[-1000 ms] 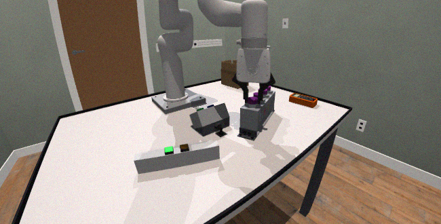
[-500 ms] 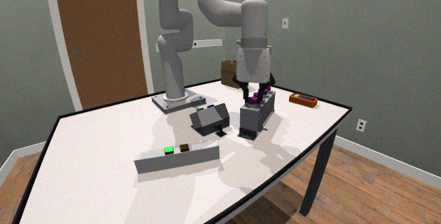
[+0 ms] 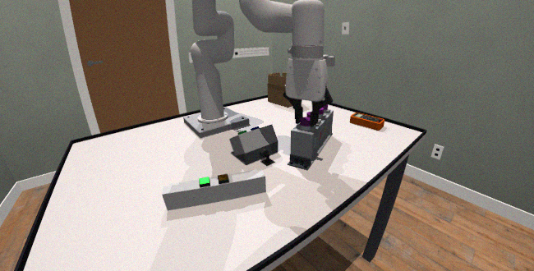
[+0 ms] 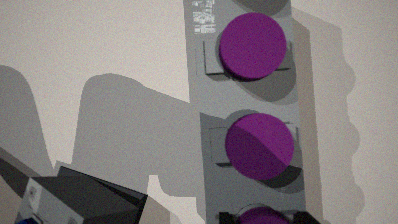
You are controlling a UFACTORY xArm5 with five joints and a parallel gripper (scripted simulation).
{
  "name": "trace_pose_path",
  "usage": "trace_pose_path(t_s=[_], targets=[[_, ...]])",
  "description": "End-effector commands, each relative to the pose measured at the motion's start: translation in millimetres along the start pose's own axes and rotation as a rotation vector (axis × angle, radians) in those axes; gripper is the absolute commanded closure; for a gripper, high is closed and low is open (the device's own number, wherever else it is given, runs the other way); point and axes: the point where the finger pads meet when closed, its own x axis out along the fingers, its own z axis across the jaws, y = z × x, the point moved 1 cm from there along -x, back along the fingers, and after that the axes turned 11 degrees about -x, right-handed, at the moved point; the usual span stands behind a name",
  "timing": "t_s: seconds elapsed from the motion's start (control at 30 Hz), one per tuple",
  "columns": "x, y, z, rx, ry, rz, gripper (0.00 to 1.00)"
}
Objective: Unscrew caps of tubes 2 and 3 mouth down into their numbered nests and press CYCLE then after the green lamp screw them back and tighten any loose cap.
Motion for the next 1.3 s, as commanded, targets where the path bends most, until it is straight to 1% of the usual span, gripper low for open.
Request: trace_pose_path(t_s=[0.0, 0.13, 0.33, 0.37, 0.7, 0.73, 0.8, 1.27], targets=[[-1.6, -0.1, 1.5, 0.117, -0.002, -0.01, 1.0], [-1.6, -0.1, 1.5, 0.186, -0.002, -0.01, 1.0], [-1.6, -0.1, 1.5, 0.186, -0.002, -0.01, 1.0], [-1.6, -0.1, 1.5, 0.186, -0.002, -0.01, 0.54], [-1.6, -0.1, 1.5, 0.186, -0.002, -0.01, 0.54], [-4.6, -0.1, 1.5, 0.186, -0.002, -0.01, 0.54], [-4.6, -0.1, 1.5, 0.186, -0.002, -0.01, 0.54], [-46.7, 0.3, 1.5, 0.186, -0.002, -0.01, 0.54]])
